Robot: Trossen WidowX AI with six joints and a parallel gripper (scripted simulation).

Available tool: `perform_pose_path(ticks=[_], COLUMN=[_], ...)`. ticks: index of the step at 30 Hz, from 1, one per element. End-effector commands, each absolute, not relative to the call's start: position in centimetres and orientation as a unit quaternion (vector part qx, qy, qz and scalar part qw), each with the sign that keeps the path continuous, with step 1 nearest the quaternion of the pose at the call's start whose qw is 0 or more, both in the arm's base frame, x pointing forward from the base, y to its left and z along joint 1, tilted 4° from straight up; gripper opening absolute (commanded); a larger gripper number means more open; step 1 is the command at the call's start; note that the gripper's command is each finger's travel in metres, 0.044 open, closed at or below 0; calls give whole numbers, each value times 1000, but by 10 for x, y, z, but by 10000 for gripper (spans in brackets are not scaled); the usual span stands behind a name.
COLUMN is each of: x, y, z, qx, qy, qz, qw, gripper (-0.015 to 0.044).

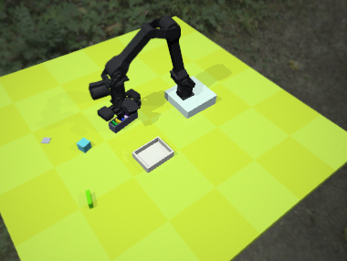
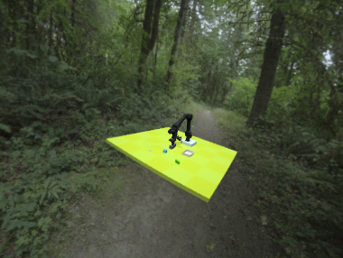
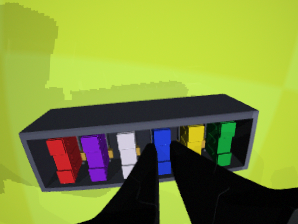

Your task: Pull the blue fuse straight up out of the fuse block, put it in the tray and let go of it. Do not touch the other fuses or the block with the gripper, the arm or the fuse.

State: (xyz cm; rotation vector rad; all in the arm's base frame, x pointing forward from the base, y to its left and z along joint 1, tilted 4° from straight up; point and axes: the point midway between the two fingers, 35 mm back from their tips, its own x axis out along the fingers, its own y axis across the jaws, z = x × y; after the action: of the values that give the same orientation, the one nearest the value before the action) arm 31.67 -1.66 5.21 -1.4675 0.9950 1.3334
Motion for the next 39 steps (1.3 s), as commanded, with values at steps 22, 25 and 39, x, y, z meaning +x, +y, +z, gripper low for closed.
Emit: perform_pose_path(ticks=[22, 25, 39], x=[316, 316, 316], y=[-17, -17, -17], z=[66, 67, 74], qx=[-593, -593, -593], qy=[402, 402, 402], qz=[538, 538, 538], qw=[445, 445, 445], gripper=[0, 0, 0])
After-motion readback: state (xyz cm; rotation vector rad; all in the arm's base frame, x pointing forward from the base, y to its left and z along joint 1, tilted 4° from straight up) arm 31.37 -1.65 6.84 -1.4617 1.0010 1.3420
